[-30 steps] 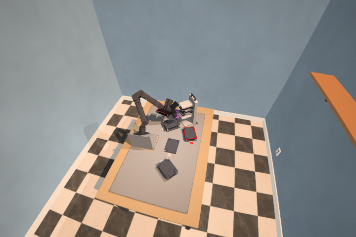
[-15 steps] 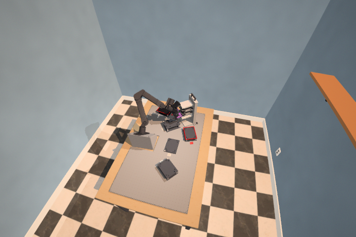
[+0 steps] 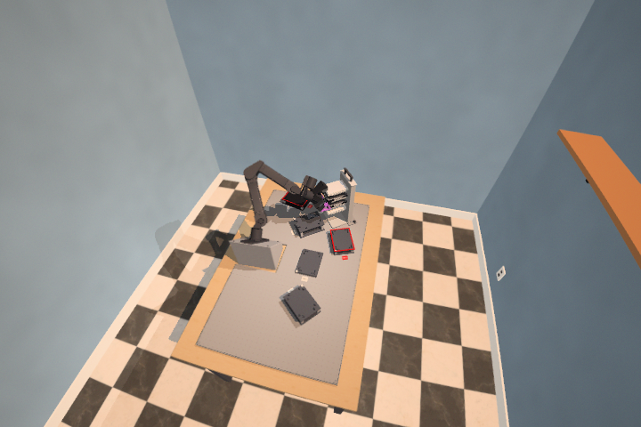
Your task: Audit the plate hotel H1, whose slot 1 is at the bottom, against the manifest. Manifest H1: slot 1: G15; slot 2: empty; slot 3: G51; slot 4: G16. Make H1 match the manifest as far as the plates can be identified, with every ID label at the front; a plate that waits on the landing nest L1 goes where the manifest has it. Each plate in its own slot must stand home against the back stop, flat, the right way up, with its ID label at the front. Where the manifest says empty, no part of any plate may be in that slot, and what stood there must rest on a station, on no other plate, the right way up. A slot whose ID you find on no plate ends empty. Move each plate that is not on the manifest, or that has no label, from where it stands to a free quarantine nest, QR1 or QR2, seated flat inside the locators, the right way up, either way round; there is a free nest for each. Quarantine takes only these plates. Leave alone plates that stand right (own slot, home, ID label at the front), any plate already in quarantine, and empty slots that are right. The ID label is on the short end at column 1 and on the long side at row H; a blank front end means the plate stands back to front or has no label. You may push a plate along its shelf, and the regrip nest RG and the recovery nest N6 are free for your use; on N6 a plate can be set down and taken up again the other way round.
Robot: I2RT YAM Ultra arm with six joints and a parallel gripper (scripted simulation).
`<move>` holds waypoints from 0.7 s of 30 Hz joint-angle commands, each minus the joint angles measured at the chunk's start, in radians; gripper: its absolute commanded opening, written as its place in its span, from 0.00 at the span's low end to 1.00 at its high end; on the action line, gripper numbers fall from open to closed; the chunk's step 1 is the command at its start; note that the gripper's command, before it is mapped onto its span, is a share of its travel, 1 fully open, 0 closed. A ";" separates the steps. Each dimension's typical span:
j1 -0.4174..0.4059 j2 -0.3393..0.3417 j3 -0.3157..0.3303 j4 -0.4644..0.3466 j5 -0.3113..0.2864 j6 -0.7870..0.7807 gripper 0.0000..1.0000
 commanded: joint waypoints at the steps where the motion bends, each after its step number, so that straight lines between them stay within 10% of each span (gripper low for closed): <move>1: -0.002 0.002 0.014 0.002 0.010 0.003 1.00; 4: -0.002 0.002 0.014 0.002 0.010 0.003 0.86; 21: -0.002 0.002 0.014 0.002 0.010 0.003 0.86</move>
